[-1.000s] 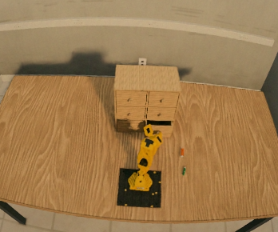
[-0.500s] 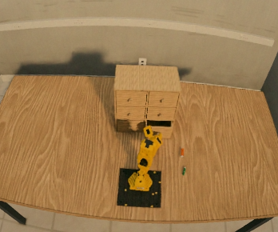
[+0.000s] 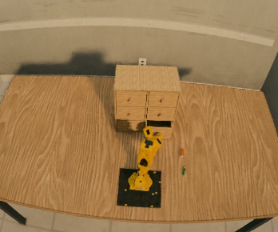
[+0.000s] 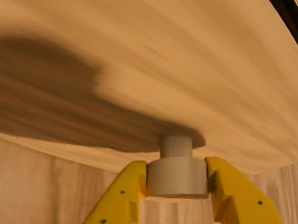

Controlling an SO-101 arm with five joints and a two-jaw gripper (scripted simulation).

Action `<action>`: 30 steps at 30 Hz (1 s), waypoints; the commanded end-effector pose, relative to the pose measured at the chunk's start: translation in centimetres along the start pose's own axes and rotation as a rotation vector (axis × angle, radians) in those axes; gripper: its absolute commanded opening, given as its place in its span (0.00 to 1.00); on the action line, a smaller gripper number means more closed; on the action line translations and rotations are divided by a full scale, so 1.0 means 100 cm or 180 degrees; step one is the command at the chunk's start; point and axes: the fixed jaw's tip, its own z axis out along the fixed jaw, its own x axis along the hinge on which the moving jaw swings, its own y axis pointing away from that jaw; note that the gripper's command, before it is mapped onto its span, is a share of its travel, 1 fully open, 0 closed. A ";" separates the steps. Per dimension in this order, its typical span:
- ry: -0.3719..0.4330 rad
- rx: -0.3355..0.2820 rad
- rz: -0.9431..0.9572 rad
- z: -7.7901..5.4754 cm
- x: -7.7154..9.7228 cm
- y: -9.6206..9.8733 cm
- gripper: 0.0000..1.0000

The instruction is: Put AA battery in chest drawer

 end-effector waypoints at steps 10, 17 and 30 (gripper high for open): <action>0.0021 0.0021 -0.0010 -0.005 0.003 -0.001 0.00; 0.0036 0.0035 -0.0002 -0.008 0.005 -0.001 0.00; 0.0046 0.0045 0.0003 -0.011 0.006 -0.001 0.00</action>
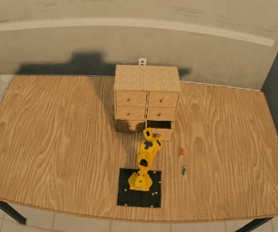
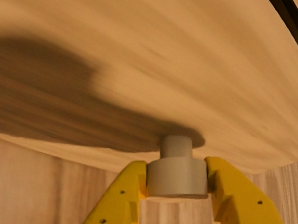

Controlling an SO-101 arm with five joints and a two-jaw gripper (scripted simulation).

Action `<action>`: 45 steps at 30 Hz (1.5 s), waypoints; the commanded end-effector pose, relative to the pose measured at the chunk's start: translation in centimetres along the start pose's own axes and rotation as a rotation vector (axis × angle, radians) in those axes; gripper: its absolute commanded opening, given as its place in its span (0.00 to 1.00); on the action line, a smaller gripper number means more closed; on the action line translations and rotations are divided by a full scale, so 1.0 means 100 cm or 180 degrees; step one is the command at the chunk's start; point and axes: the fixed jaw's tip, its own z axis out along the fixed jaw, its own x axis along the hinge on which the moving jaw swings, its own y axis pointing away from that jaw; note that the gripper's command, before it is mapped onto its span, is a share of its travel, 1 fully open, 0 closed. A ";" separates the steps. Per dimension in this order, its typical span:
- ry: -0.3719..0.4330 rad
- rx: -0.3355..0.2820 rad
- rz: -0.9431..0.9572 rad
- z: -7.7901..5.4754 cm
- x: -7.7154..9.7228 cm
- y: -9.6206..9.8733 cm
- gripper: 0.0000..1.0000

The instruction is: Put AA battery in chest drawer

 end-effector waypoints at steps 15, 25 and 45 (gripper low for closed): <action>0.0034 0.0036 -0.0004 -0.005 0.004 -0.001 0.00; 0.0055 0.0056 0.0006 -0.010 0.007 -0.001 0.00; 0.0052 0.0067 0.0008 -0.011 0.007 -0.001 0.00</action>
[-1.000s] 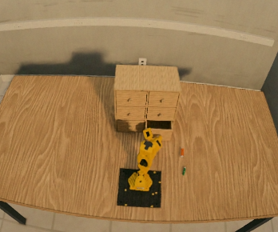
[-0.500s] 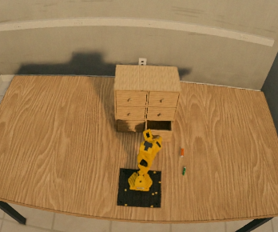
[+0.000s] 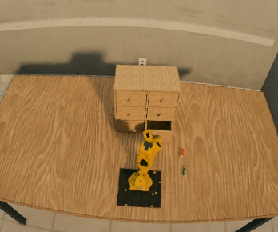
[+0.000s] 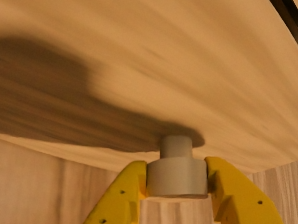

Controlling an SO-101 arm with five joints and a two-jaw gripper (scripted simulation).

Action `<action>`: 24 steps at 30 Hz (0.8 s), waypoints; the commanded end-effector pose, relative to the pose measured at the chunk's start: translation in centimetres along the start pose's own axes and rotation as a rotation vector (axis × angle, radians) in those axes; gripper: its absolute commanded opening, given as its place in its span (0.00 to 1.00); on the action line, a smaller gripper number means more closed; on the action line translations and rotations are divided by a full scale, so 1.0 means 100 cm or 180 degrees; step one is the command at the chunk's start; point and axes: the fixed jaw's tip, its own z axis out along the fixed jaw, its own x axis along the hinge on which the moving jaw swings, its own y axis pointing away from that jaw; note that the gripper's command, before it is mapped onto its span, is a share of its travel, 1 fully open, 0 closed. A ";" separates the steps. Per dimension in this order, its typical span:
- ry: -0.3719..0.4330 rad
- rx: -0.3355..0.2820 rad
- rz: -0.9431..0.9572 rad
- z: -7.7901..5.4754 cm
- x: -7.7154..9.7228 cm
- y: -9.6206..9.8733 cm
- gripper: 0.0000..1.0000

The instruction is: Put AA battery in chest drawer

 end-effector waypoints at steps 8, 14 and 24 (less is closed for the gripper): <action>0.0020 0.0054 -0.0004 -0.003 0.003 -0.002 0.00; 0.0020 0.0054 -0.0004 -0.003 0.003 -0.002 0.00; 0.0020 0.0054 -0.0004 -0.003 0.003 -0.002 0.07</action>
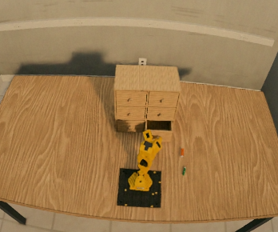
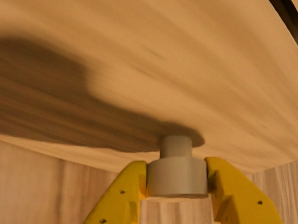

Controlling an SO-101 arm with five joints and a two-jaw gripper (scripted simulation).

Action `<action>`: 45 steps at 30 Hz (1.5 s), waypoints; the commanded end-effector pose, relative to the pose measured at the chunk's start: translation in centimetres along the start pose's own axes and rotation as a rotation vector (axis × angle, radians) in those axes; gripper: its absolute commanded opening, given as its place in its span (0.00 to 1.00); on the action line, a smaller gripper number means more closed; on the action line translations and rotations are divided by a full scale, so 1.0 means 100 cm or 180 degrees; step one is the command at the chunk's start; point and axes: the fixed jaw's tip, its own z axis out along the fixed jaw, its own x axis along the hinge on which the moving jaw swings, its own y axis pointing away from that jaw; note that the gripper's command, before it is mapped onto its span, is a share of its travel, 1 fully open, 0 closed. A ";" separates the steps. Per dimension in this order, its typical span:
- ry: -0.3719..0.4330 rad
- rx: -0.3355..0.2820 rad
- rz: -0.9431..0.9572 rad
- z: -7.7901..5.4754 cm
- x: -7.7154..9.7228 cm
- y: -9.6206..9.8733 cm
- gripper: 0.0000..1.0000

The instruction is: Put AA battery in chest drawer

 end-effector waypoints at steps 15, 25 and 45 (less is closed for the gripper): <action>0.0029 0.0037 -0.0006 -0.002 0.003 -0.002 0.16; 0.0029 0.0037 -0.0006 -0.002 0.003 -0.002 0.21; 0.0012 0.0016 0.0011 -0.001 0.001 -0.001 0.21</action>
